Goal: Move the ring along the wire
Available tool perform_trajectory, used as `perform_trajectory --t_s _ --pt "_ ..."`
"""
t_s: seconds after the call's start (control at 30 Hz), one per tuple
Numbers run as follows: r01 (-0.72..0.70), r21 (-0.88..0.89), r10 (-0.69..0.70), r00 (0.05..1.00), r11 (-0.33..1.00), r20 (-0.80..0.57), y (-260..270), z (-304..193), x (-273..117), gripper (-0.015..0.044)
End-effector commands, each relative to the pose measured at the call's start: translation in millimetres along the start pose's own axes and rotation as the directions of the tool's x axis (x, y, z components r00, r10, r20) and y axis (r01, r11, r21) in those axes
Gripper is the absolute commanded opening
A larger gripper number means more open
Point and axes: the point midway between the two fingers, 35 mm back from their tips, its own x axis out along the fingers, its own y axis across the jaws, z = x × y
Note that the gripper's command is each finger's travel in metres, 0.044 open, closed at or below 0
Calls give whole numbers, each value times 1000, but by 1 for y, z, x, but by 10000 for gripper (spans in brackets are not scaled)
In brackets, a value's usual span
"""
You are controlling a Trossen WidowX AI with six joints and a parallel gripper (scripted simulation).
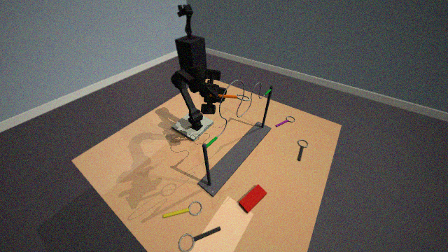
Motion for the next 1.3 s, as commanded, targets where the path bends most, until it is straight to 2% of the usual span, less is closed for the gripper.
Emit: perform_trajectory --t_s 0.0,0.73,1.27 --pt "23 -38 -22 1000 999 7 -1 0 0 -150" --pt "150 -253 -142 989 956 50 -9 1 0 -150" --pt "172 -288 -162 985 942 58 1 -3 1 -150"
